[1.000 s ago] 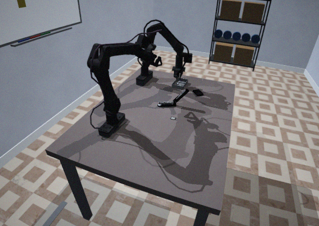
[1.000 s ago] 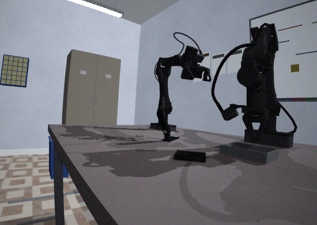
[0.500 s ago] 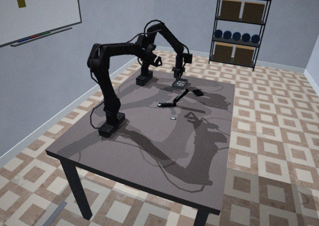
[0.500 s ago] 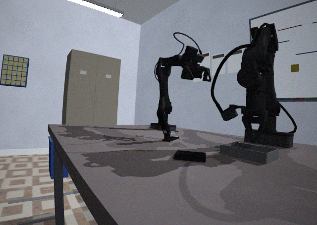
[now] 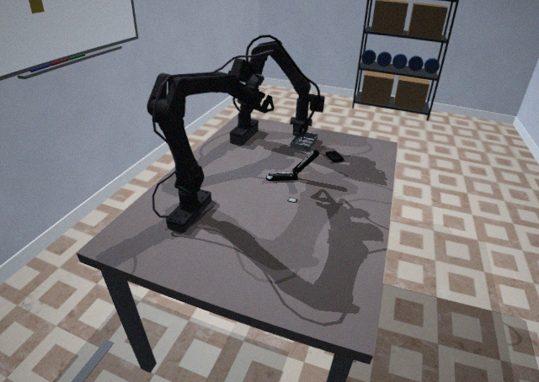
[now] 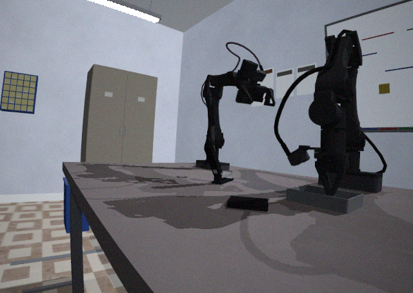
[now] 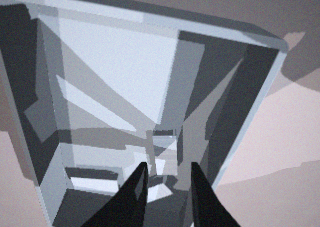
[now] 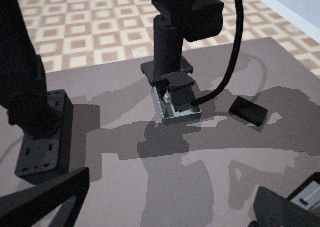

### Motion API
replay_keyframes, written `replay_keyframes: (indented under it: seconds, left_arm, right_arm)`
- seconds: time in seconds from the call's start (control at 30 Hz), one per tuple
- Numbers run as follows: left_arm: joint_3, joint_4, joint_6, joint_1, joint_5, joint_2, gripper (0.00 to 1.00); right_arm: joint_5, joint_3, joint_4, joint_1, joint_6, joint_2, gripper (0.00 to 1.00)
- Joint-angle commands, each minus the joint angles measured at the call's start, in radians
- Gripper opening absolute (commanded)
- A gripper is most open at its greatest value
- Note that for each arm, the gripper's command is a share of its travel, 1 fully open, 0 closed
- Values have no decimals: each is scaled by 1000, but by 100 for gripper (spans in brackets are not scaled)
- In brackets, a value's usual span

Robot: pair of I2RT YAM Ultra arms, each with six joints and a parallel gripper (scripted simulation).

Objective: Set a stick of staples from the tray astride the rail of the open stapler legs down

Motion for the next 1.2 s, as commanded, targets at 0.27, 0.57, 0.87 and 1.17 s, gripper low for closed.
replay_keyframes:
  seconds: [0.27, 0.57, 0.87, 1.17]
  left_arm:
    - [-24, 72, -9, -6, 17, 37, 27]
    - [-16, 62, -9, -7, 17, 38, 18]
    - [-21, 63, 4, 5, 17, 37, 7]
    - [-25, 65, 12, 11, 17, 28, 1]
  right_arm:
    - [6, 21, -13, -2, 7, -4, 100]
    - [6, 21, -13, -2, 7, -4, 100]
    - [6, 21, -13, -2, 7, -4, 100]
    - [6, 21, -13, -2, 7, -4, 100]
